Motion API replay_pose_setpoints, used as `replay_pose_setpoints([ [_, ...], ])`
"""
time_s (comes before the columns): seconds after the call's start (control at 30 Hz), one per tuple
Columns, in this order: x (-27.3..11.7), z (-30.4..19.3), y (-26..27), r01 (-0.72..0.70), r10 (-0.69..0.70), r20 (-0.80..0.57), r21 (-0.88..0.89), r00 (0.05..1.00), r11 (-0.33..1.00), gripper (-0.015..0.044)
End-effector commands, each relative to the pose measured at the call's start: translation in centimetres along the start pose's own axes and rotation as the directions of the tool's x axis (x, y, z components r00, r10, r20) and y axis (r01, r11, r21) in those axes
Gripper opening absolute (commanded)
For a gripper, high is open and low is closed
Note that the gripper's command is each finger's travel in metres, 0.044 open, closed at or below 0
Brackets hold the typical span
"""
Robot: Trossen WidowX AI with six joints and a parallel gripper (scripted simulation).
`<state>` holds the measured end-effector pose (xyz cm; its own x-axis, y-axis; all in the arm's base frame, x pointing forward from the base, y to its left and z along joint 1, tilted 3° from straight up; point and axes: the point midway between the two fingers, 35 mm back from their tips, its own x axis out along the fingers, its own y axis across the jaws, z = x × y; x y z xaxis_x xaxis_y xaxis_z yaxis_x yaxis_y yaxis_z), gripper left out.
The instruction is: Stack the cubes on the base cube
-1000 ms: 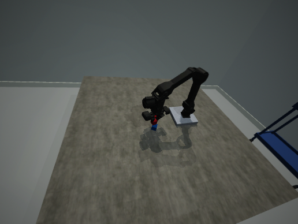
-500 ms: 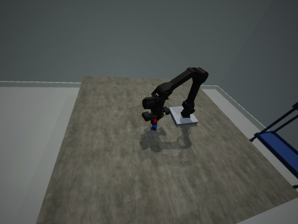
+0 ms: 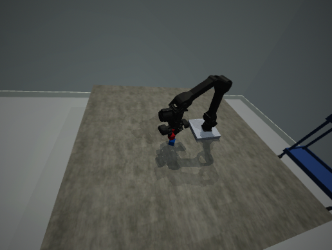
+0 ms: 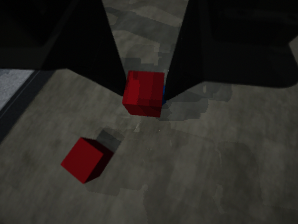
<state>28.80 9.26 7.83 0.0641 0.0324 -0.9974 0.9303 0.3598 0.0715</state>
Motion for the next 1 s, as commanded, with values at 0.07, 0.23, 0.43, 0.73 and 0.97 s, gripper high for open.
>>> replay_pose_setpoints([
  [0.07, 0.0, 0.1, 0.0, 0.000, 0.000, 0.005, -0.002, 1.000, 1.000, 0.0205],
  [0.23, -1.0, 0.0, 0.0, 0.000, 0.000, 0.000, 0.000, 1.000, 1.000, 0.0205],
  [0.43, -2.0, 0.0, 0.0, 0.000, 0.000, 0.000, 0.000, 1.000, 1.000, 0.0205],
  [0.73, -3.0, 0.0, 0.0, 0.000, 0.000, 0.000, 0.000, 1.000, 1.000, 0.0205],
  [0.97, -3.2, 0.7, -0.4, 0.002, -0.002, 0.001, -0.219, 1.000, 0.976, 0.0265],
])
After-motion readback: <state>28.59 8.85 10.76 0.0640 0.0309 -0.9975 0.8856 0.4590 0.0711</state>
